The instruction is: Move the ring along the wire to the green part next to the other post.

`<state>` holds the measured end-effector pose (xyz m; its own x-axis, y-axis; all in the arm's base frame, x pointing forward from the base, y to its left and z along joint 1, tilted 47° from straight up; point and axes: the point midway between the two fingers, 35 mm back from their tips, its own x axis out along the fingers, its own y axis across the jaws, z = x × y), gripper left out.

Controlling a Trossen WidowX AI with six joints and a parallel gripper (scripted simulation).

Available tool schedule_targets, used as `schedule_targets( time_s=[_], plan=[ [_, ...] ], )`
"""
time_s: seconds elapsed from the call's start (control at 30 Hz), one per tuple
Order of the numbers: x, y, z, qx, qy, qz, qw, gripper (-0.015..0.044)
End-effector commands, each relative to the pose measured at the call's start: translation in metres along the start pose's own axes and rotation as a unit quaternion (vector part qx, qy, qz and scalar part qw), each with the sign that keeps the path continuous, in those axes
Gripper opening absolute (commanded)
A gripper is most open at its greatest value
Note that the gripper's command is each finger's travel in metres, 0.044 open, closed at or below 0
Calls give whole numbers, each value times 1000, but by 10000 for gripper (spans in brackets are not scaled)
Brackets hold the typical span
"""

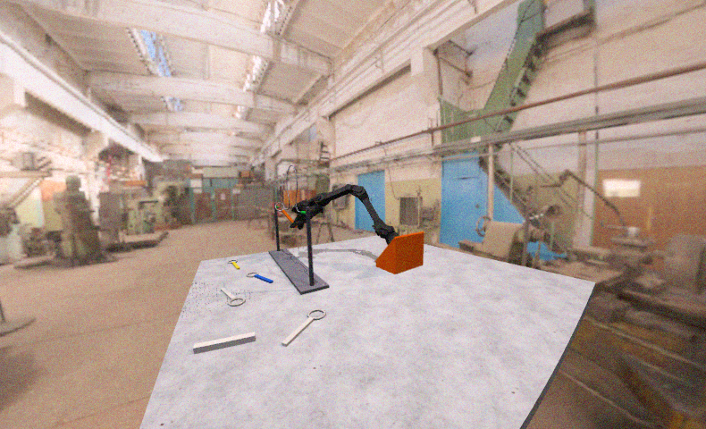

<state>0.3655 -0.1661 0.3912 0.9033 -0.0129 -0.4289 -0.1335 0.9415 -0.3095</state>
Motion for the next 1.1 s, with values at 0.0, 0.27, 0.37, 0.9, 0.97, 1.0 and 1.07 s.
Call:
schedule_targets(
  time_s=[0.0,0.27,0.37,0.9,0.97,1.0,1.07],
  plan=[
    [1,15,0,40,-1,26,999,-150],
    [-2,43,5,127,-3,75,989,-150],
    [-3,53,8,159,-4,93,983,-150],
    [-17,101,34,327,-7,187,926,-150],
    [-20,106,39,347,-8,198,917,-150],
    [-21,109,41,357,-8,204,912,-150],
    [-24,113,46,376,-8,215,901,-150]
  ],
)
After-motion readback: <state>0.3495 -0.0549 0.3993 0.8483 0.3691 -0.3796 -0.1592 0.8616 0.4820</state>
